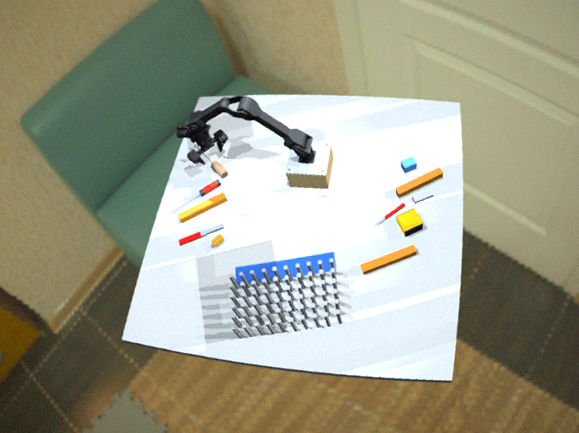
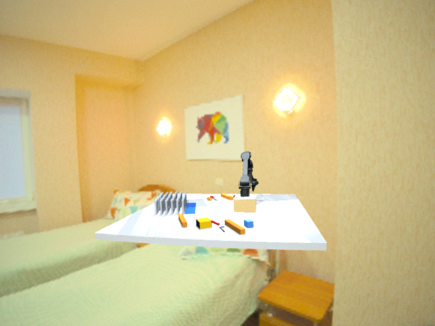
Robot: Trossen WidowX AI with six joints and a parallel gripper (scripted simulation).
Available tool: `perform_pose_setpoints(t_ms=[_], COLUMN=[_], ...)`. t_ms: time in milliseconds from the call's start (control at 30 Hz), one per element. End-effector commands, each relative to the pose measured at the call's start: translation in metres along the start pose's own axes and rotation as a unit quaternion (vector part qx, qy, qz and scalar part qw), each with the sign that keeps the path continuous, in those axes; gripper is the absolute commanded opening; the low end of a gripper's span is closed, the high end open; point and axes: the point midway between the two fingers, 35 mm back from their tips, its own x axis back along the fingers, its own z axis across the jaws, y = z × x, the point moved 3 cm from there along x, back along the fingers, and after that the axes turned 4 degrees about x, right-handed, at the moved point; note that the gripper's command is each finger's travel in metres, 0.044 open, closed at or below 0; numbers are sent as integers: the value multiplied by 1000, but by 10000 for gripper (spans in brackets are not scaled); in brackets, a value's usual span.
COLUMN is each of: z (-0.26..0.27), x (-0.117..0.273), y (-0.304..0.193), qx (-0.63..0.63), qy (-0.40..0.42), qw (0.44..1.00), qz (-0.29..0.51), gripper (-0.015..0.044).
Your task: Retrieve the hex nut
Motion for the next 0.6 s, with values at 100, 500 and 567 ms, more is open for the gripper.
perform_pose_setpoints(t_ms=[100,500,567], z=[0,0,1], x=[0,0,-1], y=[-1,-3,-6], qx=[2,125,224], qy=[-1,4,5], qw=[1000,992,974], qz=[2,-16,-32], gripper=[440,440,440])
